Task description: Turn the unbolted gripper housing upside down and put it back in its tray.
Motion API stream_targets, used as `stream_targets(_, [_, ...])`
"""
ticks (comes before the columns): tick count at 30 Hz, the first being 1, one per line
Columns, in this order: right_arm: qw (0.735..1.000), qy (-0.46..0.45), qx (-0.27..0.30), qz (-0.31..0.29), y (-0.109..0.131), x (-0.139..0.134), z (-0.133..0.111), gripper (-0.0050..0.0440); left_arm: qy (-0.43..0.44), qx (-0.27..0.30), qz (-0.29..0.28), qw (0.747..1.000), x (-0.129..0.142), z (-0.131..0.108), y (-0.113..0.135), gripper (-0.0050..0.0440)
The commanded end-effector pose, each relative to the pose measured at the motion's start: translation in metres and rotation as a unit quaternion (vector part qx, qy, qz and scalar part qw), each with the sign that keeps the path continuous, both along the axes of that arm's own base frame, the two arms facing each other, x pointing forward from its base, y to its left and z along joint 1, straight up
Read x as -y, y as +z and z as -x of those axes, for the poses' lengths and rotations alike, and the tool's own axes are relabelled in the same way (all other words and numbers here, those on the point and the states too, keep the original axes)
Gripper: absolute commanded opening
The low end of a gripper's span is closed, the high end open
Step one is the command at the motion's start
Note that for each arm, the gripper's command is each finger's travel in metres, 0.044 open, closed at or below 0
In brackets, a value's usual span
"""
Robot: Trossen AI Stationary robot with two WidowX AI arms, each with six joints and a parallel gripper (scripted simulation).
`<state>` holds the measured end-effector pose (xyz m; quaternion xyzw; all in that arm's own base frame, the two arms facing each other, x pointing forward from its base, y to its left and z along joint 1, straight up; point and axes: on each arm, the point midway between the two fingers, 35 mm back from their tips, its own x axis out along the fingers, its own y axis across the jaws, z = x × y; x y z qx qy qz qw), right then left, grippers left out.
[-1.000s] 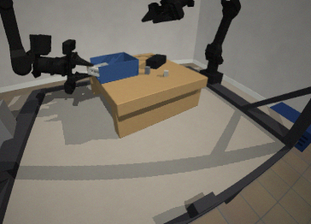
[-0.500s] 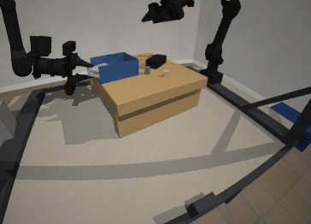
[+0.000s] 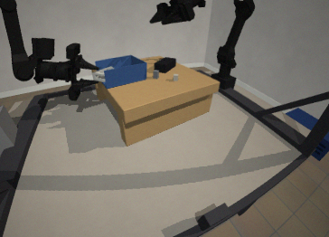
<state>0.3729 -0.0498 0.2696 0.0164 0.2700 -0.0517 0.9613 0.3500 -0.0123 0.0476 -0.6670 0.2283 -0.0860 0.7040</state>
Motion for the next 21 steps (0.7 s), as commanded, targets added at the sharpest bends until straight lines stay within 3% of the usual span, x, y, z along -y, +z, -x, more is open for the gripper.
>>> stream_targets(1, [1.0, -0.001, 0.013, 0.004, 0.011, 0.0, 0.001, 0.0436, 0.0, 0.008, -0.002, 1.0, 0.0, -0.002, 0.005, 0.0218])
stream_targets(8, [1.0, -0.001, 0.013, 0.004, 0.011, 0.0, 0.001, 0.0436, -0.001, 0.006, -0.003, 1.0, -0.009, 0.012, 0.007, 0.0218])
stream_targets(14, [1.0, -0.001, 0.013, 0.004, 0.011, 0.0, 0.001, 0.0436, -0.002, 0.004, 0.0, 1.0, -0.025, 0.051, 0.012, 0.0218])
stream_targets(21, [1.0, -0.001, 0.013, 0.004, 0.011, 0.0, 0.001, 0.0436, 0.001, 0.003, 0.001, 1.0, -0.025, 0.048, 0.01, 0.0218])
